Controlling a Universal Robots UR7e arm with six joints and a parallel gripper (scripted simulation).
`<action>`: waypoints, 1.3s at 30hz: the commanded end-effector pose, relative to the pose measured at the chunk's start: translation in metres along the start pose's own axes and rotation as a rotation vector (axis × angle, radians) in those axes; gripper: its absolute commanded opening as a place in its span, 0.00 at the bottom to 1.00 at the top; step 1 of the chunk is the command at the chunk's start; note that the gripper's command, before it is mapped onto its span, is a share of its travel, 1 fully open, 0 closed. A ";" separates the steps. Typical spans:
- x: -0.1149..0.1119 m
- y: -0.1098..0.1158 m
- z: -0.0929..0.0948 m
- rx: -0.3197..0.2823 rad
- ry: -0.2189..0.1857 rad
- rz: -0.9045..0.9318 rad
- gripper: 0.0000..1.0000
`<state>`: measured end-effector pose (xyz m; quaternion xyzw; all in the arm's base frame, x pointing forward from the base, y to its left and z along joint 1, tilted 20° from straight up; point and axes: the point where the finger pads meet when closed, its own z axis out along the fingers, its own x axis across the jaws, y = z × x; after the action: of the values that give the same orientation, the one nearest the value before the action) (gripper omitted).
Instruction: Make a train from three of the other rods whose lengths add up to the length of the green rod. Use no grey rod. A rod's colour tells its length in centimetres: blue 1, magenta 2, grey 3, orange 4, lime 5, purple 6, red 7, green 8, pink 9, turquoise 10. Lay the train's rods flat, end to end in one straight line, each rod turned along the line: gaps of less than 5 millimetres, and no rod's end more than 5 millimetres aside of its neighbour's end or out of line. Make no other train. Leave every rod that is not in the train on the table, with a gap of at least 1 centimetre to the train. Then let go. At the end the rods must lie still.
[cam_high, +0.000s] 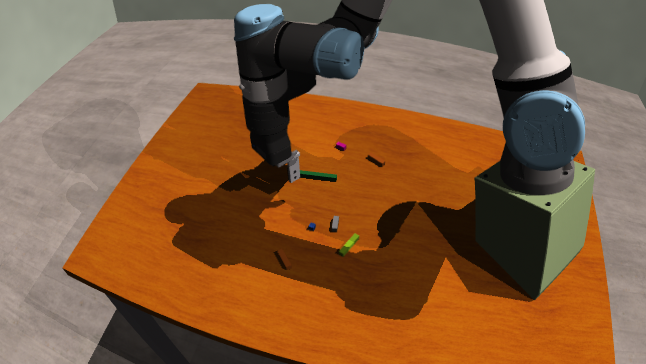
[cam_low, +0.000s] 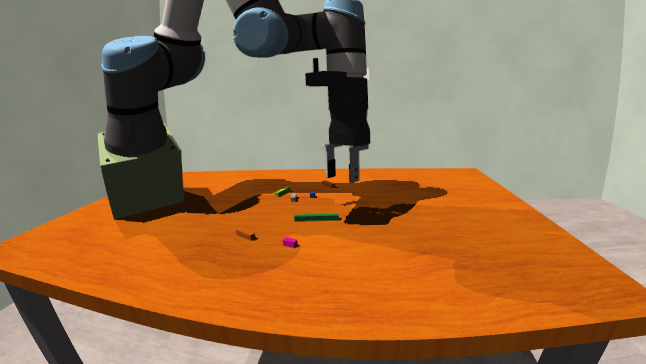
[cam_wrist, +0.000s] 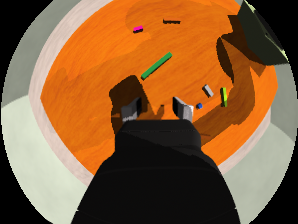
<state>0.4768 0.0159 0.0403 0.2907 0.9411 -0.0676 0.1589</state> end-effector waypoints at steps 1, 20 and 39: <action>-0.018 -0.012 -0.002 0.000 -0.005 0.138 1.00; -0.022 -0.016 -0.002 0.000 -0.006 0.176 1.00; -0.022 -0.016 -0.002 0.000 -0.006 0.176 1.00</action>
<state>0.4843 -0.0086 0.0502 0.3722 0.9115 -0.0543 0.1664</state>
